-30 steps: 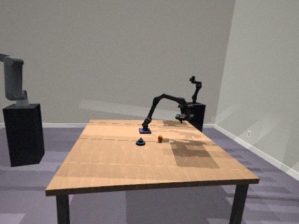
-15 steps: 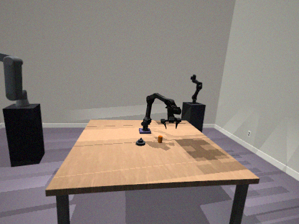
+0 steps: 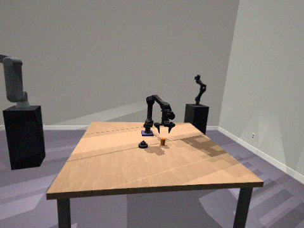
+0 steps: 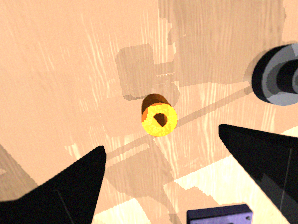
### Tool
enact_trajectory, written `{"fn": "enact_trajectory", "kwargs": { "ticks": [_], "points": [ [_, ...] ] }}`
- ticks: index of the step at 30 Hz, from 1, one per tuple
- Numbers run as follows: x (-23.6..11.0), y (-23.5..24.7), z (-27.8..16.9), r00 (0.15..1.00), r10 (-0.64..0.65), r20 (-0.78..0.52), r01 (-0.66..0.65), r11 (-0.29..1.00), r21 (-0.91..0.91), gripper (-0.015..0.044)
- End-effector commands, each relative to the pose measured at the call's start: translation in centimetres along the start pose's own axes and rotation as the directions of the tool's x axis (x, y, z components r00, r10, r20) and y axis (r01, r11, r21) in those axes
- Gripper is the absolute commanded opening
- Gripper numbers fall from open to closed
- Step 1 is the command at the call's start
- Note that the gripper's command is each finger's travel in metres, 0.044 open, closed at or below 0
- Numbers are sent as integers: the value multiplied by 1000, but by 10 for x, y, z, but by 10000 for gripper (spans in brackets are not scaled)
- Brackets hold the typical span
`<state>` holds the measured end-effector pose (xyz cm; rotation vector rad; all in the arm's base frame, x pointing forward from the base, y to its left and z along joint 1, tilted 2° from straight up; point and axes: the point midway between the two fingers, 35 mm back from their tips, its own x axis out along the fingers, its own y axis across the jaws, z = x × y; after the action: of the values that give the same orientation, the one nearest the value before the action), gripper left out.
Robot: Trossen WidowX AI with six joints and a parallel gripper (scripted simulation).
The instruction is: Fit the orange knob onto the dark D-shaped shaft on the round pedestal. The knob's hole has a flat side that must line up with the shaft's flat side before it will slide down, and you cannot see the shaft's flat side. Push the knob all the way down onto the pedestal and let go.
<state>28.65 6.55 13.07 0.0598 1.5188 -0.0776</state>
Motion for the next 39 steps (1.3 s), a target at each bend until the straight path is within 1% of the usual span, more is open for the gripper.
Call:
{"fn": "enact_trajectory", "kwargs": {
  "ticks": [1, 4, 7, 12, 39],
  "points": [
    [20, -3, -5, 1000, -10, -15, 10, 1000, -5, 440],
    [21, -3, -5, 1000, -10, -15, 10, 1000, -5, 440],
    [34, -4, -4, 1000, -10, -14, 10, 1000, -5, 440],
    [37, -4, -4, 1000, -10, -14, 10, 1000, -5, 440],
    [81, -4, -3, 1000, -11, -14, 10, 1000, -5, 440]
  ]
}}
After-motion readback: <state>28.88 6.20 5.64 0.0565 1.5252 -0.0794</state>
